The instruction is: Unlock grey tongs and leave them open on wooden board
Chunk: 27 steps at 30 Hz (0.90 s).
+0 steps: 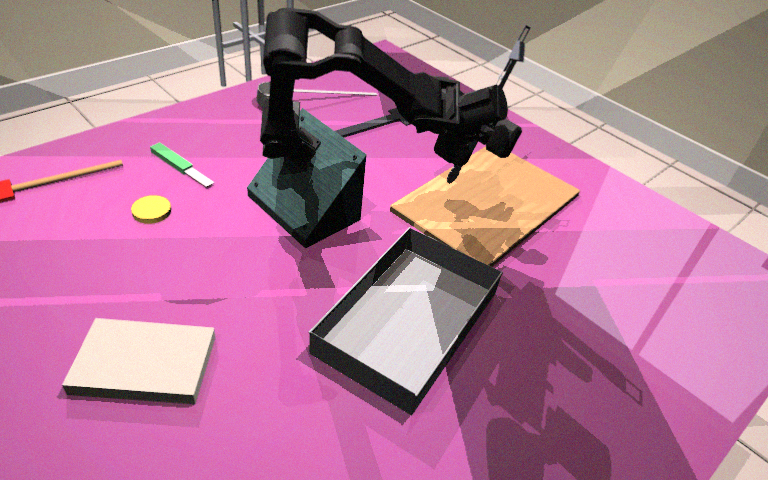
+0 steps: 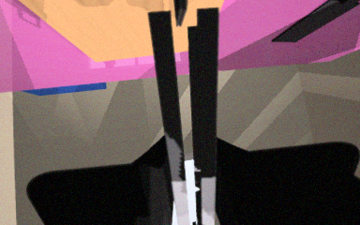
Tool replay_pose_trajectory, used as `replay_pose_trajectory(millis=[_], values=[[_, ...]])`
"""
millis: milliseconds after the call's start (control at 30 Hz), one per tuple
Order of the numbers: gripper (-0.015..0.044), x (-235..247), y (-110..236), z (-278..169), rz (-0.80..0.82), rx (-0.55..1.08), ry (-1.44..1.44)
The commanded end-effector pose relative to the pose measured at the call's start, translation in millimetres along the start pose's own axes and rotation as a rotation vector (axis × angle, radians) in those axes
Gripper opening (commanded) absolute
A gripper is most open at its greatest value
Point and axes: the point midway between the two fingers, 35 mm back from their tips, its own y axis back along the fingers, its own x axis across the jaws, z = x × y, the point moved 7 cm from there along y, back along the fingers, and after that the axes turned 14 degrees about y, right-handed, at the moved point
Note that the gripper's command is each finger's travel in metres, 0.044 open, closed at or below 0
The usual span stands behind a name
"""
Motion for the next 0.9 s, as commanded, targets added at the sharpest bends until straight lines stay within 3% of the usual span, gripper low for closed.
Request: replay_pose_trajectory(millis=[0, 867], values=[[-0.0150, -4.0, 8.0, 0.9, 0.031, 0.059, 0.028], [-0.0150, -4.9, 9.4, 1.5, 0.038, 0.070, 0.032]])
